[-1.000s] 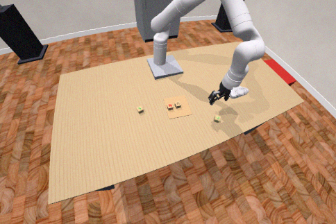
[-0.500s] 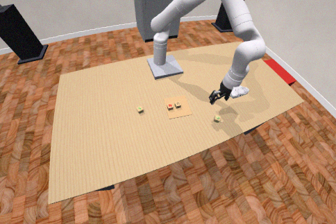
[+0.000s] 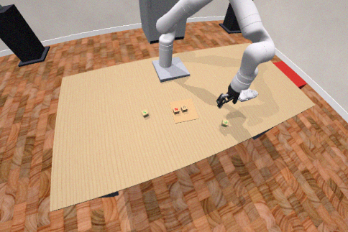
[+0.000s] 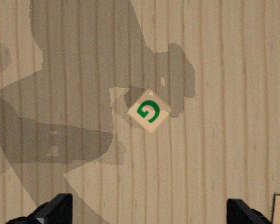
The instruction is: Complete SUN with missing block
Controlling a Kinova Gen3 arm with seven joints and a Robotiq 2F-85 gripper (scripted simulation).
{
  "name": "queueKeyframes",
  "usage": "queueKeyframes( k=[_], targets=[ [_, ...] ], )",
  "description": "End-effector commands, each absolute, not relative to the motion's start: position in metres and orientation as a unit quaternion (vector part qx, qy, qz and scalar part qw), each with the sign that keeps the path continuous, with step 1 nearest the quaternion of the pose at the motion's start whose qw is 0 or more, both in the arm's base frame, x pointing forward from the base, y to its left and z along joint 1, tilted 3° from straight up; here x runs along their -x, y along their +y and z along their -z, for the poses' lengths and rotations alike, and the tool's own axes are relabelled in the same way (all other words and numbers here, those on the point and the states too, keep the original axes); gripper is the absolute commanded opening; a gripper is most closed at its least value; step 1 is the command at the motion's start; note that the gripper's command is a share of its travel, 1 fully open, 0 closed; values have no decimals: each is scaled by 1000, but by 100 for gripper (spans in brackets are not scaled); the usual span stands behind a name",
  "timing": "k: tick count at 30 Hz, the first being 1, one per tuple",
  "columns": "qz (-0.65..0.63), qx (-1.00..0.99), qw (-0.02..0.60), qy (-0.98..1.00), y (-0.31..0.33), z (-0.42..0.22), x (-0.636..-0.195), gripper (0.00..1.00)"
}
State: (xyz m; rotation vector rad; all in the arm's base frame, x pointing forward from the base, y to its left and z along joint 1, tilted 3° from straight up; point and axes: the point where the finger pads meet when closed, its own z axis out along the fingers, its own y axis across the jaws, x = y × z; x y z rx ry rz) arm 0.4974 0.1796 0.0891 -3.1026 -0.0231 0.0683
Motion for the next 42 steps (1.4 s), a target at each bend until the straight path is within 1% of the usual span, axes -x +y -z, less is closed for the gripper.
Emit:
queueKeyframes(
  k=[1, 22, 29, 35, 42],
  targets=[
    [-21, 1000, 19, -7, 180, -90, -498, 100],
    [-21, 1000, 19, -7, 180, -90, -498, 100],
    [-19, 1000, 19, -6, 165, -91, -493, 100],
    [-15, 1000, 18, -2, 103, -95, -464, 100],
    [-16, 1000, 17, -3, 24, -95, -393, 100]
  ],
)
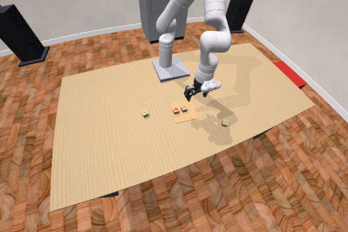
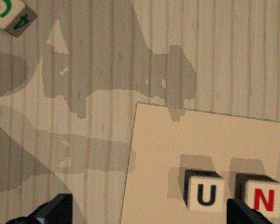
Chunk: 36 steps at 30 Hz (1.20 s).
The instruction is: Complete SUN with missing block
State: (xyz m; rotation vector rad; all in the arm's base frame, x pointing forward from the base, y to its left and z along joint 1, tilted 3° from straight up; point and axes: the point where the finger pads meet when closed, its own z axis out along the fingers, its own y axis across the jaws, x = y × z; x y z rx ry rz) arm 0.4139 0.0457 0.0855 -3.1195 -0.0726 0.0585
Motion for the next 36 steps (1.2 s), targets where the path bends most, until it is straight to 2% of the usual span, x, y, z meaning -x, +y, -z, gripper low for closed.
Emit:
queueKeyframes(
  k=[1, 10, 36],
  targets=[
    [-17, 1000, 18, -4, 17, -95, -383, 100],
    [-21, 1000, 19, -7, -6, -94, -347, 100],
    [-21, 1000, 19, -7, -6, -94, -346, 100]
  ],
)
